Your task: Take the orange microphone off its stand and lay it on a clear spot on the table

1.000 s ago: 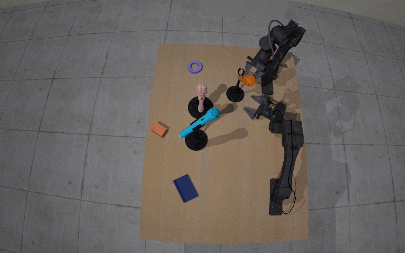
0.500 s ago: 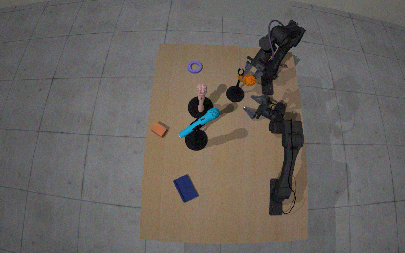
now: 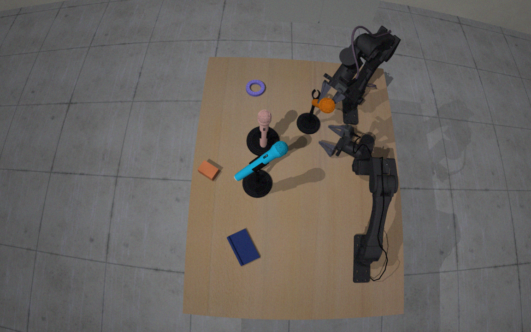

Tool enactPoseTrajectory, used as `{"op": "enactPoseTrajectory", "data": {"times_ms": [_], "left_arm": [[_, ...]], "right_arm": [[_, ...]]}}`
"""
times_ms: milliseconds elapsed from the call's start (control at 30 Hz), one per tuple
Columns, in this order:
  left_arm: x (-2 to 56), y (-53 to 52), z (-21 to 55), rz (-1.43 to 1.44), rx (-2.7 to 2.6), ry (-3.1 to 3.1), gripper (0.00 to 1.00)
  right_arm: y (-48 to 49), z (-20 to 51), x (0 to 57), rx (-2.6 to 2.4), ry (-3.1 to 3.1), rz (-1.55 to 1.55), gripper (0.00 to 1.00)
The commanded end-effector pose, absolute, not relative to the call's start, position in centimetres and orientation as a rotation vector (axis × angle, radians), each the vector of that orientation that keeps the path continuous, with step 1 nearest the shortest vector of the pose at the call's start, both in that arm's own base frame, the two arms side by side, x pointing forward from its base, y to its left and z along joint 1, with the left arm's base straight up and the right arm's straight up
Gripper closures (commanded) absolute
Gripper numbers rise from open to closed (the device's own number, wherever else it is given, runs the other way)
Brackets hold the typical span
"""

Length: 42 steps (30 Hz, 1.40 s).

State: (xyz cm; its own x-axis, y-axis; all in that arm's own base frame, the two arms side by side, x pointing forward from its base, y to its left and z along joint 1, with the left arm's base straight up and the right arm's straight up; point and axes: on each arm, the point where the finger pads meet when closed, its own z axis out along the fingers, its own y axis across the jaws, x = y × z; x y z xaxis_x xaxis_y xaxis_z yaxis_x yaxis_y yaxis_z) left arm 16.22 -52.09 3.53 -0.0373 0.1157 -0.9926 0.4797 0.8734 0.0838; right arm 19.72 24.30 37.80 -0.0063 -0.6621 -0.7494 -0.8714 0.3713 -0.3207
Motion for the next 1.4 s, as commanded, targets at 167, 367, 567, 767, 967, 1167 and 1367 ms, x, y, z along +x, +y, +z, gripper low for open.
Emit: {"op": "enactPoseTrajectory", "data": {"times_ms": [167, 367, 567, 767, 967, 1167, 1367], "left_arm": [[16.6, -52.2, 7.5, -0.373, 0.381, 1.580, 0.02], [16.9, -52.1, 7.6, -0.371, 0.376, 1.581, 0.02], [16.7, -52.2, 7.6, -0.373, 0.378, 1.581, 0.02], [17.1, -53.0, 8.8, -0.385, 0.358, 1.576, 0.02], [16.9, -53.4, 10.0, -0.382, 0.383, 1.577, 0.02], [17.0, -53.9, 12.5, -0.397, 0.384, 1.577, 0.02], [17.1, -53.5, 16.6, -0.348, 0.438, 1.596, 0.02]], "right_arm": [[24.7, 41.6, 19.8, -1.283, 1.632, 0.328, 1.00], [24.7, 41.6, 19.8, -1.283, 1.632, 0.328, 1.00], [24.7, 41.6, 19.8, -1.283, 1.632, 0.328, 1.00], [26.5, 37.7, 21.1, -1.394, 1.648, 0.245, 1.00], [25.2, 40.5, 20.3, -1.316, 1.631, 0.300, 1.00], [25.0, 40.4, 20.5, -1.307, 1.642, 0.283, 1.00], [25.1, 39.3, 20.4, -1.328, 1.663, 0.284, 1.00]]}}
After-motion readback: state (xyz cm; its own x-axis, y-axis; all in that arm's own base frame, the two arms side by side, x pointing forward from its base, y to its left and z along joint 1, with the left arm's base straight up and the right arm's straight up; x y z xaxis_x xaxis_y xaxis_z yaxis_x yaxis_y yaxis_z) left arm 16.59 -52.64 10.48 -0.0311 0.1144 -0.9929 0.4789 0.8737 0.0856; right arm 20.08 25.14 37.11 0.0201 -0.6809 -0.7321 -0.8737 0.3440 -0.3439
